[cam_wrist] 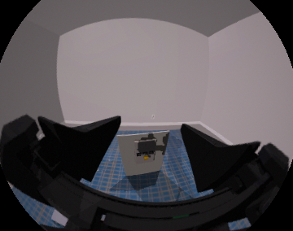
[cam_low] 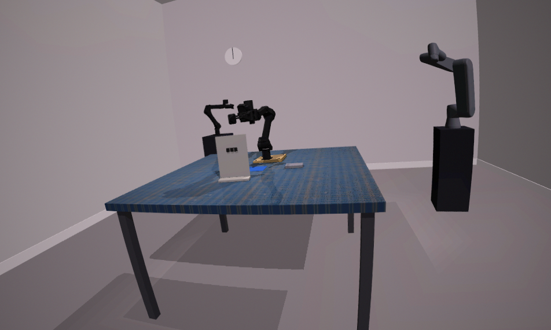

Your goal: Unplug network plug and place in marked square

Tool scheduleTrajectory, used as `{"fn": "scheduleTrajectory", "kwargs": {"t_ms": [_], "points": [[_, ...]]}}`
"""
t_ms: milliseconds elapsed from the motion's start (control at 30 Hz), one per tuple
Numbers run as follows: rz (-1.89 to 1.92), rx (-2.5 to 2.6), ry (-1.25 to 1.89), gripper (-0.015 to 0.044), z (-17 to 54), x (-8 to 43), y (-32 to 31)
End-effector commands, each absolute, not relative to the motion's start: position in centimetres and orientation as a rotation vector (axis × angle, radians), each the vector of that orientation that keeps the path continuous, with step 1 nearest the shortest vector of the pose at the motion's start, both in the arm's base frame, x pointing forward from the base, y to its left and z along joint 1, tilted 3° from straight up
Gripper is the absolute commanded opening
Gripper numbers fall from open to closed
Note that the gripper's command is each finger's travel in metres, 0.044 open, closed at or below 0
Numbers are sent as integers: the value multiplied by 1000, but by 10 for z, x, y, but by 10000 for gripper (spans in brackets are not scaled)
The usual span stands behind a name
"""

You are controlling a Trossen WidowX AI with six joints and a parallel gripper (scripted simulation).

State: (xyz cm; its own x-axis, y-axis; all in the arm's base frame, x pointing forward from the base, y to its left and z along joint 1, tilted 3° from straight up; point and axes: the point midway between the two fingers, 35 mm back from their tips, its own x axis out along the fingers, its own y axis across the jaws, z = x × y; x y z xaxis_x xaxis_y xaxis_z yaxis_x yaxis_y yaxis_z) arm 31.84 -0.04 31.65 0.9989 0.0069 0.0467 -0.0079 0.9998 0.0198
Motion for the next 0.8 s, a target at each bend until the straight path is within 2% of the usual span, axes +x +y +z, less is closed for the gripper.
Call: {"fn": "scheduleTrajectory", "kwargs": {"t_ms": [0, 267, 767], "points": [[10, 25, -46, 374, 316, 319, 0], [110, 275, -8, 164, 286, 338, -8], [281, 801, 143, 156, 221, 344, -32]]}}
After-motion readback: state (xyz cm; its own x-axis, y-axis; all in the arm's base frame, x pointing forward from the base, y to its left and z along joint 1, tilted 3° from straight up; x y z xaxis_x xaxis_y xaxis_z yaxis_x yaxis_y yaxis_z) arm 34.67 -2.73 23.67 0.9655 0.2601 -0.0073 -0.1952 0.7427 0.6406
